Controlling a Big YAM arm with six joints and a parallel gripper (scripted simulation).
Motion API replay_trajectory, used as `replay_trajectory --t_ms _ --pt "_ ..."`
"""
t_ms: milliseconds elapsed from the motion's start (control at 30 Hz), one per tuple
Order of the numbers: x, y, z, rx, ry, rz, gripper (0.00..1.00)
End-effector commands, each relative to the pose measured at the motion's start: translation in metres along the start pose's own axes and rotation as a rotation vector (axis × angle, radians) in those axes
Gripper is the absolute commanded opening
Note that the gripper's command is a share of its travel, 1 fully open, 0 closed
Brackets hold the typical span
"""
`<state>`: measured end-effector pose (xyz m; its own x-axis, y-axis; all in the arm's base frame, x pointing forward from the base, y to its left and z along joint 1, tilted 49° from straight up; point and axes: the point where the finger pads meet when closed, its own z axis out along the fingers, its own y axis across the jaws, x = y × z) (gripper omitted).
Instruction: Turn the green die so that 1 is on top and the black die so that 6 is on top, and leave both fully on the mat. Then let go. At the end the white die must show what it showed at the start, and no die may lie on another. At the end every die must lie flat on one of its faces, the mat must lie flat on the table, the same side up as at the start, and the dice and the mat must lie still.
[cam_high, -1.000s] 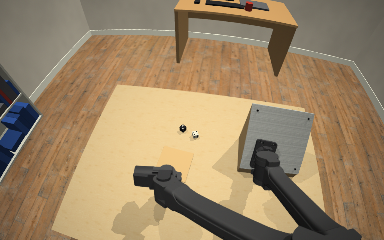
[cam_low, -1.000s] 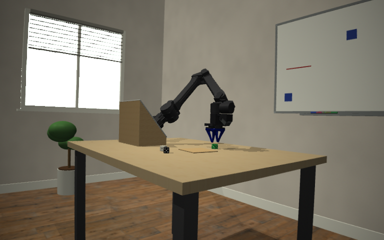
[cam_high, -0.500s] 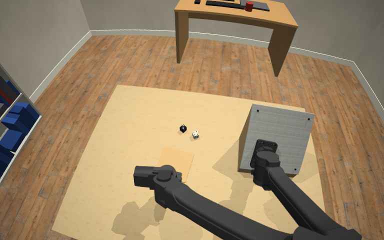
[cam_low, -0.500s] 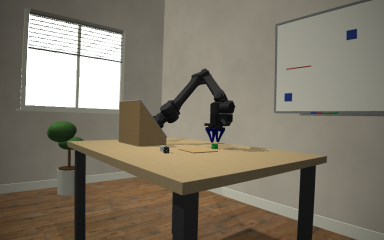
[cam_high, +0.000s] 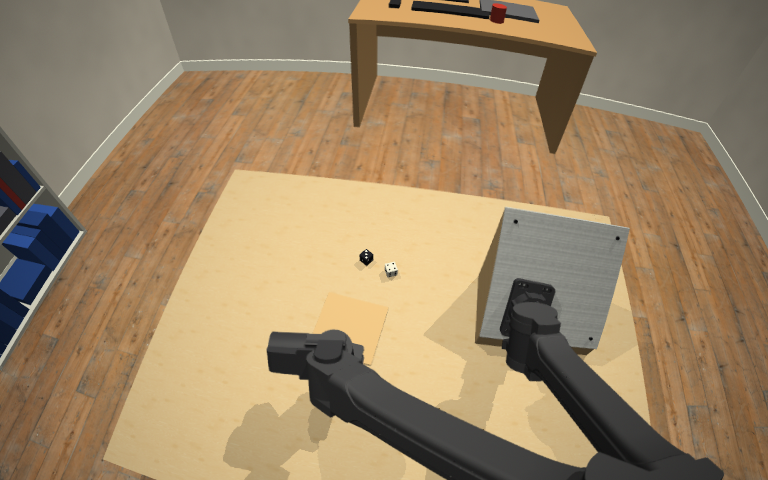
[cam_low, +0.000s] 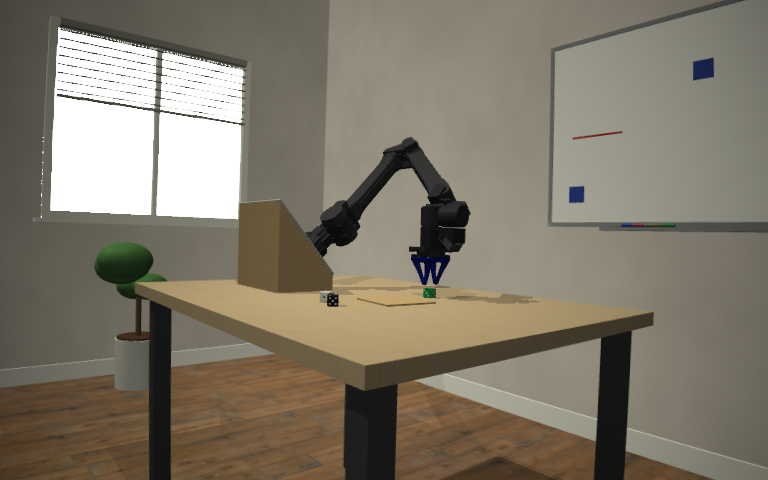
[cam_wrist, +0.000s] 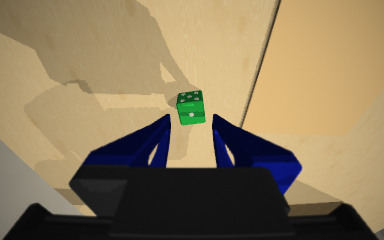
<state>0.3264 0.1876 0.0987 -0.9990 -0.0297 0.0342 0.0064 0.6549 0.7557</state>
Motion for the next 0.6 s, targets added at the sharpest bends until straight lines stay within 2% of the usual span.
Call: replay_trajectory --t_ms 0,567 --pt "-0.0010 0.0023 0.0023 0.002 0.001 0.000 0.39" --pt "-0.0011 0.0027 -0.0005 0.000 -0.009 -0.009 0.39"
